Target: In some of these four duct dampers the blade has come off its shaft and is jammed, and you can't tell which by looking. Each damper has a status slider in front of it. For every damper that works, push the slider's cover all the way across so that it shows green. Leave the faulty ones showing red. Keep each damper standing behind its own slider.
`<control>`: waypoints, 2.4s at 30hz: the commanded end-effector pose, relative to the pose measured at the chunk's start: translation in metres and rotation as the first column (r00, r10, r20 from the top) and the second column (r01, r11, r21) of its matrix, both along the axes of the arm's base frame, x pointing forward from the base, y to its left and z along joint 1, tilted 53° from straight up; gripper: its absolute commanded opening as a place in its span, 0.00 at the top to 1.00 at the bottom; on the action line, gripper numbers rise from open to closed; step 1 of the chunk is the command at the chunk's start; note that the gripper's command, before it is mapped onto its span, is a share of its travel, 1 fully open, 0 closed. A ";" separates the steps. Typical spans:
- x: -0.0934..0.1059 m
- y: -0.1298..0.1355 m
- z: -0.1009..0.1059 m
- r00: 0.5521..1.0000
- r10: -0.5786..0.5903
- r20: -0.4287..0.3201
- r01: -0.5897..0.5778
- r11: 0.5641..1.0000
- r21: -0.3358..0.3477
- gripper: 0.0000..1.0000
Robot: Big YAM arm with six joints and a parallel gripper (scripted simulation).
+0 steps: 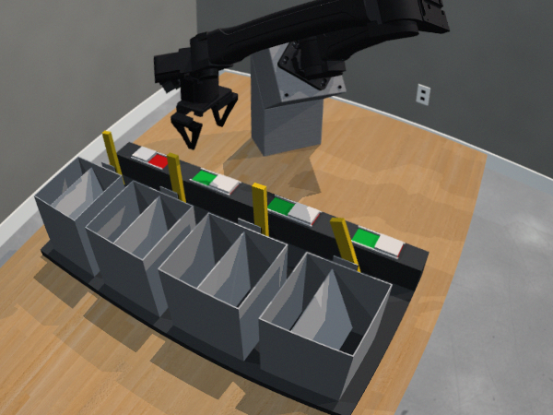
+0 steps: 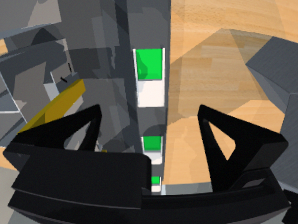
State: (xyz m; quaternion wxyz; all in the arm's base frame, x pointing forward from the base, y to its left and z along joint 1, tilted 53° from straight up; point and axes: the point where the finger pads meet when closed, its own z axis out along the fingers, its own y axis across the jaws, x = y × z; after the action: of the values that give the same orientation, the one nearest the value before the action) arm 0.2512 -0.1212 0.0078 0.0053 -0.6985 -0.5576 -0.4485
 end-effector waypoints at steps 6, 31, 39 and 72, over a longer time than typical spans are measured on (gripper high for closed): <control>0.006 -0.005 0.007 0.998 0.050 0.027 -0.049 0.998 -0.037 0.00; 0.007 -0.006 0.006 0.999 0.047 0.028 -0.046 0.998 -0.038 0.00; 0.007 -0.006 0.006 0.999 0.047 0.028 -0.046 0.998 -0.038 0.00; 0.007 -0.006 0.006 0.999 0.047 0.028 -0.046 0.998 -0.038 0.00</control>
State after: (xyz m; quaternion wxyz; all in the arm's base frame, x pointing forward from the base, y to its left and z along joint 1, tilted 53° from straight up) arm 0.2496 -0.1181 0.0088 0.0045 -0.6863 -0.5719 -0.4494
